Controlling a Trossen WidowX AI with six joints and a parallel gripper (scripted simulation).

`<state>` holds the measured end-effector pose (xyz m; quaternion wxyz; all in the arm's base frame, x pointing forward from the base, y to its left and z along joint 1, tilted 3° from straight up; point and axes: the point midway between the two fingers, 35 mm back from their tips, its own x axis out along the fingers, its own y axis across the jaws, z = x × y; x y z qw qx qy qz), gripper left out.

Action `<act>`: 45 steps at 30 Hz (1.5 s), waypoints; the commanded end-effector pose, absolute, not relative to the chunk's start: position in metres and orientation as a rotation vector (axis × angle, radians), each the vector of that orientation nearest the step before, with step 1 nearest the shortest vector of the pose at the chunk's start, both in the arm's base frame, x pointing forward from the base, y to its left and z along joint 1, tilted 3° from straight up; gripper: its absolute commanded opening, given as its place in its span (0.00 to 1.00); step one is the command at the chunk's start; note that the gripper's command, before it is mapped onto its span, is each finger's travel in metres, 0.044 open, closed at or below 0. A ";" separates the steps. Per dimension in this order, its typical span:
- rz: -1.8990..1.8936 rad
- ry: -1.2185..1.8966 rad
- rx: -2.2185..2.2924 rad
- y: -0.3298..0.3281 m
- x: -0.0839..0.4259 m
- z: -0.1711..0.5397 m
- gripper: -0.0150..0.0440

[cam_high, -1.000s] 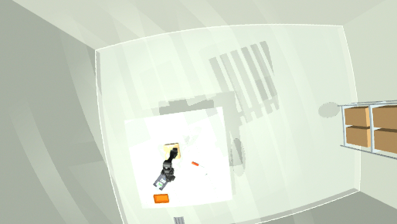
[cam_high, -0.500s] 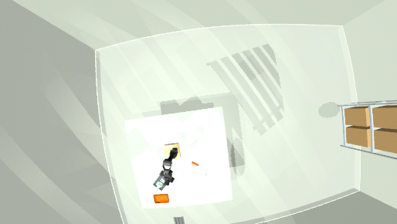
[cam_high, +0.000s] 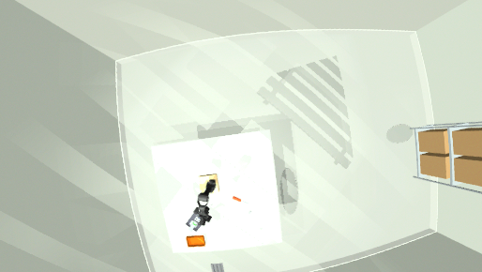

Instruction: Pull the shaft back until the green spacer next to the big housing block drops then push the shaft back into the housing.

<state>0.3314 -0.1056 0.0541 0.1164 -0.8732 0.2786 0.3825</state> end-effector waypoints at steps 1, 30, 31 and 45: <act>1.113 0.811 -2.554 -0.105 0.333 0.055 1.00; 1.111 0.811 -2.555 -0.114 0.347 0.040 1.00; 1.111 0.812 -2.555 -0.115 0.348 0.039 1.00; 1.110 0.812 -2.556 -0.122 0.357 0.026 1.00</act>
